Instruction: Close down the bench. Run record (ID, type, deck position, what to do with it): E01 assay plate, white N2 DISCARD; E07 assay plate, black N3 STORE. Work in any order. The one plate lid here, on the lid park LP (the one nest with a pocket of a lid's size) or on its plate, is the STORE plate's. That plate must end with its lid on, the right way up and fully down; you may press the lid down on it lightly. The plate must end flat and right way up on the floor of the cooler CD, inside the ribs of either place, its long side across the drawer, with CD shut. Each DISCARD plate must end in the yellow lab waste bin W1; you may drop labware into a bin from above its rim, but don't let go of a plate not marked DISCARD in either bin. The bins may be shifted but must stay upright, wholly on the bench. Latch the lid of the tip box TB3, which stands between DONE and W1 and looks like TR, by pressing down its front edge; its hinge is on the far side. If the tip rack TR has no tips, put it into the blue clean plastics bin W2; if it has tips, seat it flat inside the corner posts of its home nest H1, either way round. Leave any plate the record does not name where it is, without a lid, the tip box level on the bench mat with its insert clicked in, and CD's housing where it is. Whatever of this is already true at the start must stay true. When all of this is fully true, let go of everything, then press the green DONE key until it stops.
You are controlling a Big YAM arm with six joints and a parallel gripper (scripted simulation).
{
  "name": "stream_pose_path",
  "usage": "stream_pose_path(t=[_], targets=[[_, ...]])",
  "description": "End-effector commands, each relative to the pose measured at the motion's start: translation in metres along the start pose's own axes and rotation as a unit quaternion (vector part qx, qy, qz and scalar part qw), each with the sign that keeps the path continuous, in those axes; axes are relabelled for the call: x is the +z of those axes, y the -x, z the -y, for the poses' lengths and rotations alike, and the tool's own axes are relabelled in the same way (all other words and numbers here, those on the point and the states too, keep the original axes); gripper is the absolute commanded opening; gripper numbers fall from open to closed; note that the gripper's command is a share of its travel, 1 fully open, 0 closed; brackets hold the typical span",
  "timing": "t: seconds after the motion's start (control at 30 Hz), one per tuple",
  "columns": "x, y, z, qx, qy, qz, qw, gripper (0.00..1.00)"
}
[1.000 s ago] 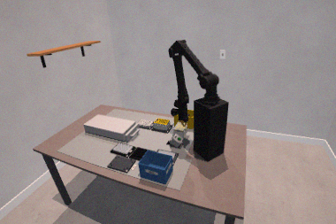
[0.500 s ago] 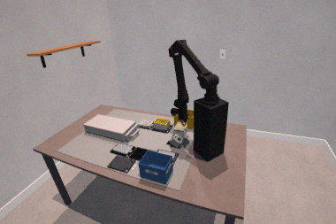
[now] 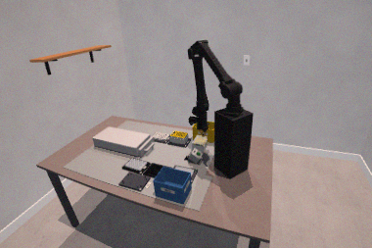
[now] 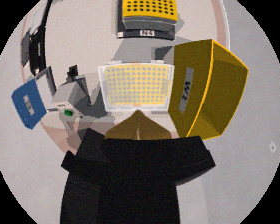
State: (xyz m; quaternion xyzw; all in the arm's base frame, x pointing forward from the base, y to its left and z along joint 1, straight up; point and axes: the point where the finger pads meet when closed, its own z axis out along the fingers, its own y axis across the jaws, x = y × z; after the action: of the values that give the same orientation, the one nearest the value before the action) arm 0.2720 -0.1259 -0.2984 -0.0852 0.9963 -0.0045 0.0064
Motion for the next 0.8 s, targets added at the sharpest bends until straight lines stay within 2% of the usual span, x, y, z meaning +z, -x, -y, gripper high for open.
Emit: stream_pose_path(t=[0.0, 0.17, 0.2, 0.23, 0.67, 0.73, 0.77], targets=[[-0.012, 0.000, -0.003, -0.011, 0.002, 0.000, 1.000, 0.00], [-0.018, 0.000, -0.003, -0.011, 0.002, 0.001, 1.000, 0.00], [-0.014, -0.007, -0.008, -0.011, 0.008, -0.008, 1.000, 0.00], [-0.022, 0.000, -0.003, -0.011, 0.002, 0.001, 1.000, 0.00], [-0.048, 0.001, -0.002, -0.011, 0.001, 0.002, 1.000, 0.00], [-0.048, 0.001, -0.002, -0.011, 0.001, 0.002, 1.000, 0.00], [-0.043, -0.007, -0.008, -0.011, 0.008, -0.008, 1.000, 0.00]])
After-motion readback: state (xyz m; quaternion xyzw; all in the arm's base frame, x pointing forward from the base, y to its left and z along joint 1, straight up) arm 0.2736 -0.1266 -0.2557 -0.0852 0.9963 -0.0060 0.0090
